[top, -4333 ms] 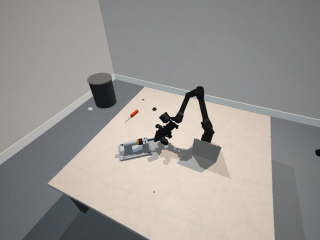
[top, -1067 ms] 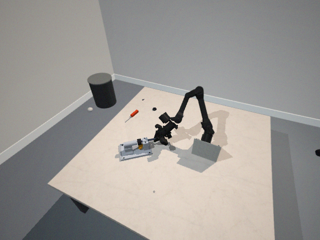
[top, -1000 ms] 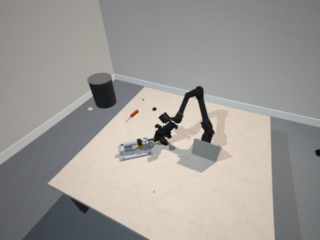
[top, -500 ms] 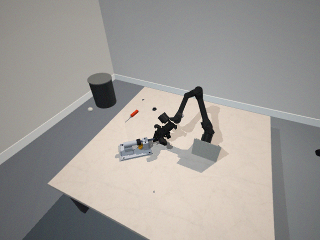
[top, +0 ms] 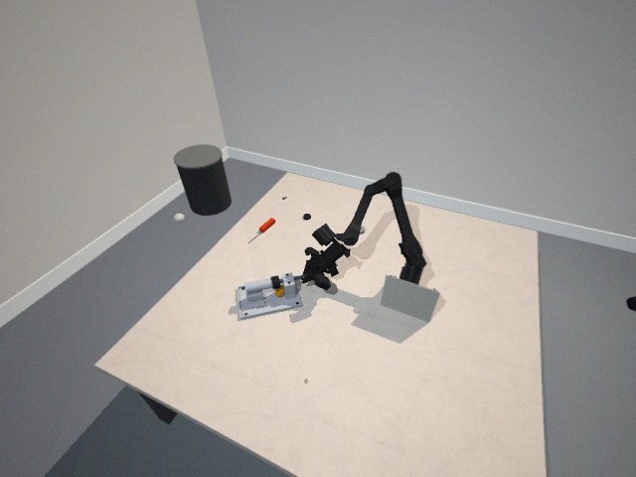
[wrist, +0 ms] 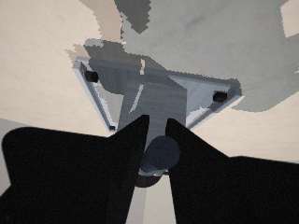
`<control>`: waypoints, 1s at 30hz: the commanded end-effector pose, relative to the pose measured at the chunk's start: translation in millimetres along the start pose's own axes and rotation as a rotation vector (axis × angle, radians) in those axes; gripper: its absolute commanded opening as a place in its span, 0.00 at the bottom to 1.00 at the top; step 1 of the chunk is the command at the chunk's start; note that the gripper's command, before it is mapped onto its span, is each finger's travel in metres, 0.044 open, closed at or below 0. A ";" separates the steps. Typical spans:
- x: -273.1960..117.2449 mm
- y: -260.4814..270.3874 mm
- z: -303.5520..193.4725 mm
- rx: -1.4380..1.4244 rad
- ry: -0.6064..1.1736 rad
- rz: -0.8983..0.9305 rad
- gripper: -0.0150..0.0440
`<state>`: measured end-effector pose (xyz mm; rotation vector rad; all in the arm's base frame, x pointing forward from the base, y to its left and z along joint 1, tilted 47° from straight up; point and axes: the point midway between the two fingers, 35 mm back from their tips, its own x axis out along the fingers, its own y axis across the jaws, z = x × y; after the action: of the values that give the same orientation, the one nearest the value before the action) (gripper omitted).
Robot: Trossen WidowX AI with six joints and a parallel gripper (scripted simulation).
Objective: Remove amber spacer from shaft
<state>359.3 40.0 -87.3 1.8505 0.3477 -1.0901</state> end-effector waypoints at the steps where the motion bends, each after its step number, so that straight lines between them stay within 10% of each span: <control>1: 2.0 -0.8 -1.8 0.003 0.000 -0.002 0.25; 30: 10.0 -0.6 -10.1 0.004 0.001 -0.002 0.25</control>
<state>368.7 45.3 -92.4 1.8513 0.3476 -1.0899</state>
